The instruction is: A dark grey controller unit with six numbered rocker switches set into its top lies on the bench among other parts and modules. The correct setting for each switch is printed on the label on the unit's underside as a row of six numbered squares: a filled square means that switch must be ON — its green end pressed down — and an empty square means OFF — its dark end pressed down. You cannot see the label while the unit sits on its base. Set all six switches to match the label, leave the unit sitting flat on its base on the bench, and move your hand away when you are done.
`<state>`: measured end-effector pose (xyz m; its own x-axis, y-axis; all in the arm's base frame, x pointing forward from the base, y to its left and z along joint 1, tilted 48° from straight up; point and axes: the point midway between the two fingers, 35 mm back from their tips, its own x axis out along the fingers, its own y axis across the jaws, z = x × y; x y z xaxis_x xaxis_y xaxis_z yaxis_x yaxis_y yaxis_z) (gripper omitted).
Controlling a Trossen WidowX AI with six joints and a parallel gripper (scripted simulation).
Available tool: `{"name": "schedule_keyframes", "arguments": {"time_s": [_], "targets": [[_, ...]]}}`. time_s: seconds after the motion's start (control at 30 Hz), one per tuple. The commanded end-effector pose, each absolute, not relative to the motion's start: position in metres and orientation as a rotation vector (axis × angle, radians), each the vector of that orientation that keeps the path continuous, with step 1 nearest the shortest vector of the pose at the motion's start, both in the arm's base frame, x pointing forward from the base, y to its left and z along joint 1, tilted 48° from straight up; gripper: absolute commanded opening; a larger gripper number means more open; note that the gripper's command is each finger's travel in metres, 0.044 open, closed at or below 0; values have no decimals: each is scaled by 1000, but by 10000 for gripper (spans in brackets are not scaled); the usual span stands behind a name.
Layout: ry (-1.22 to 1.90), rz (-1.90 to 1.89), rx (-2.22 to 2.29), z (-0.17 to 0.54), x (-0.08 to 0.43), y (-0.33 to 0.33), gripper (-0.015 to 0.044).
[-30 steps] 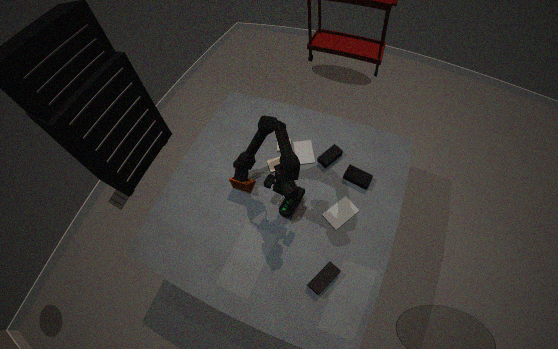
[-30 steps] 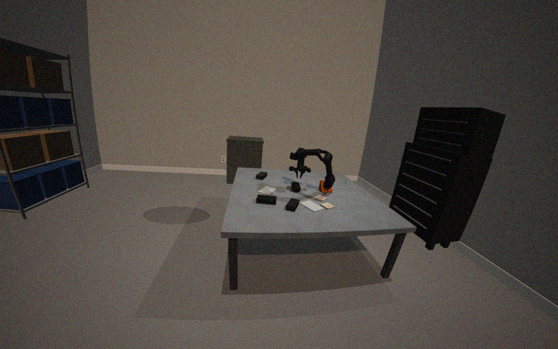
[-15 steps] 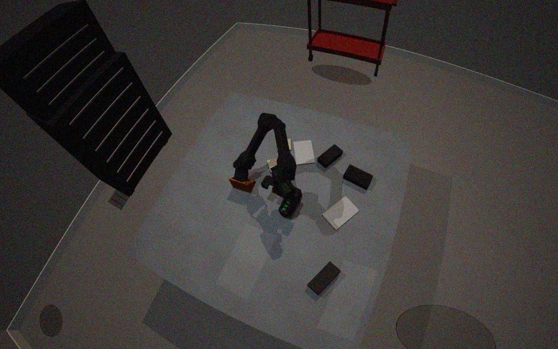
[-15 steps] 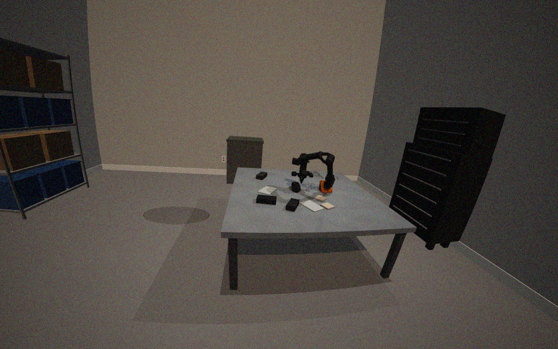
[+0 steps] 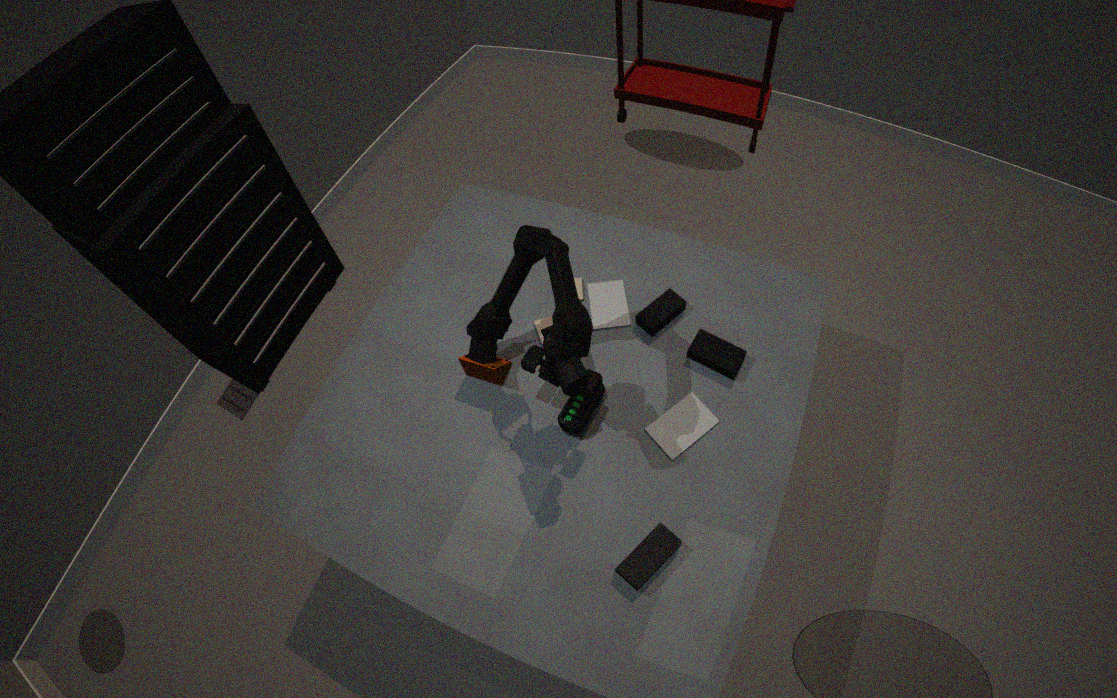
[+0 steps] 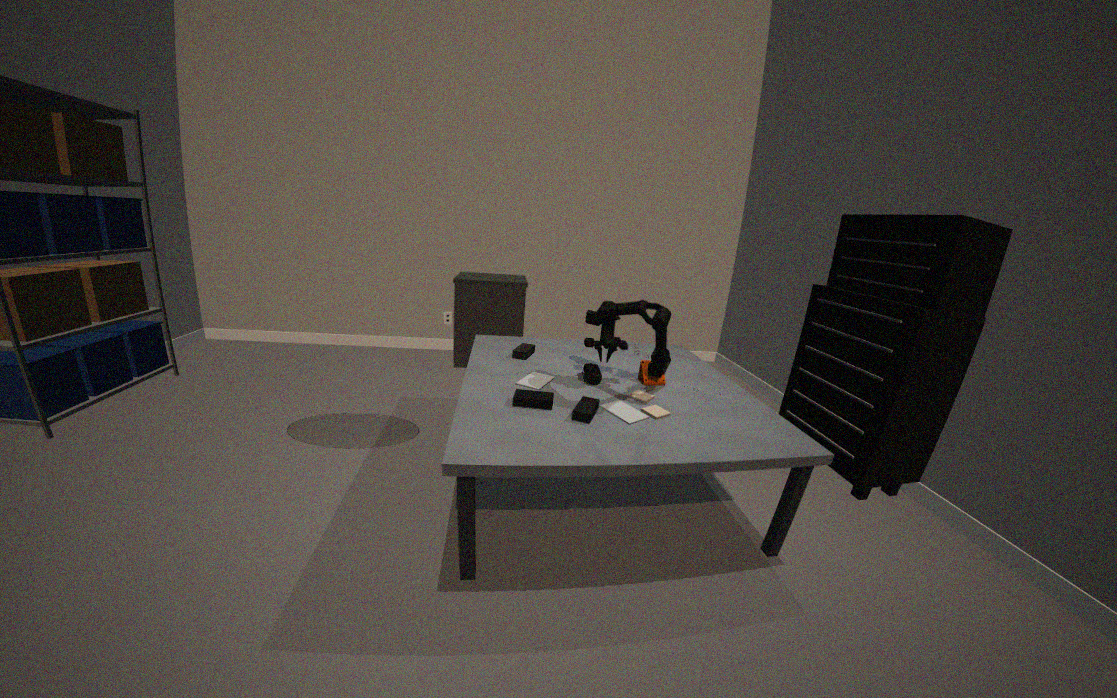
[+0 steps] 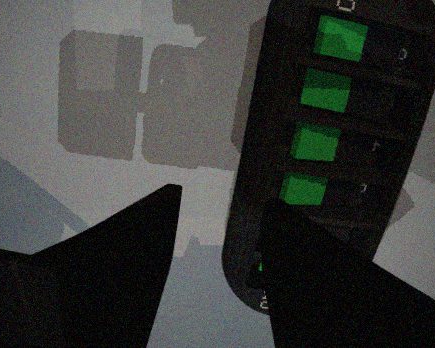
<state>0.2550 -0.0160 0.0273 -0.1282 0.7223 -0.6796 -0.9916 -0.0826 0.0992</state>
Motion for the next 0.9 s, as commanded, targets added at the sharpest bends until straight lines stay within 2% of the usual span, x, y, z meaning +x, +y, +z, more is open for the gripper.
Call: {"name": "schedule_keyframes", "arguments": {"time_s": [0.0,0.13,0.53,0.87], "targets": [[648,1600,-561,44,259,-35,210],[648,1600,-561,45,259,-36,315],[648,1600,-561,45,259,-36,0],[648,1600,-561,45,259,-36,0]]}}
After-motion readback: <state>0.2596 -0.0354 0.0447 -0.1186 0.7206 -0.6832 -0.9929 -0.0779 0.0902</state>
